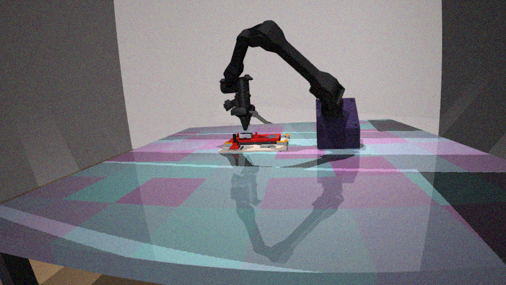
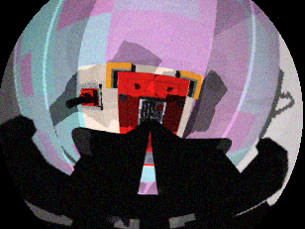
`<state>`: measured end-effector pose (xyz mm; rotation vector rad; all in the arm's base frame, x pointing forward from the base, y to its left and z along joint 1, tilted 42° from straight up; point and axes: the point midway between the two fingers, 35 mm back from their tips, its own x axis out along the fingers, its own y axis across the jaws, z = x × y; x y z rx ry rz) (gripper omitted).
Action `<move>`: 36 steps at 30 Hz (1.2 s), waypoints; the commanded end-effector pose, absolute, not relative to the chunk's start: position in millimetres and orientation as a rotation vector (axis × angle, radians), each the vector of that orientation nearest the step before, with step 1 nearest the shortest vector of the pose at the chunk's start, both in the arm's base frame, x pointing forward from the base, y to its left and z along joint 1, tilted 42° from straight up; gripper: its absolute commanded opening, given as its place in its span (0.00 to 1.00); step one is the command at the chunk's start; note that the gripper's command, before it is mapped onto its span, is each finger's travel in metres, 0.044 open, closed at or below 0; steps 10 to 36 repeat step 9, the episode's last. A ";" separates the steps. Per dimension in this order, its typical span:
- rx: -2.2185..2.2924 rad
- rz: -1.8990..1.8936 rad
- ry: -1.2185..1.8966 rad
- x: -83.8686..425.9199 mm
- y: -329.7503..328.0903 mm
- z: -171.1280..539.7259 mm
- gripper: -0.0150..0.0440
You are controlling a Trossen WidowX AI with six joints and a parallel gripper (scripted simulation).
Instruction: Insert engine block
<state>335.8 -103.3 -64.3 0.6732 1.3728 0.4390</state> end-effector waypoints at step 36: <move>0.669 0.438 1.375 335.2 -104.1 -64.2 0.25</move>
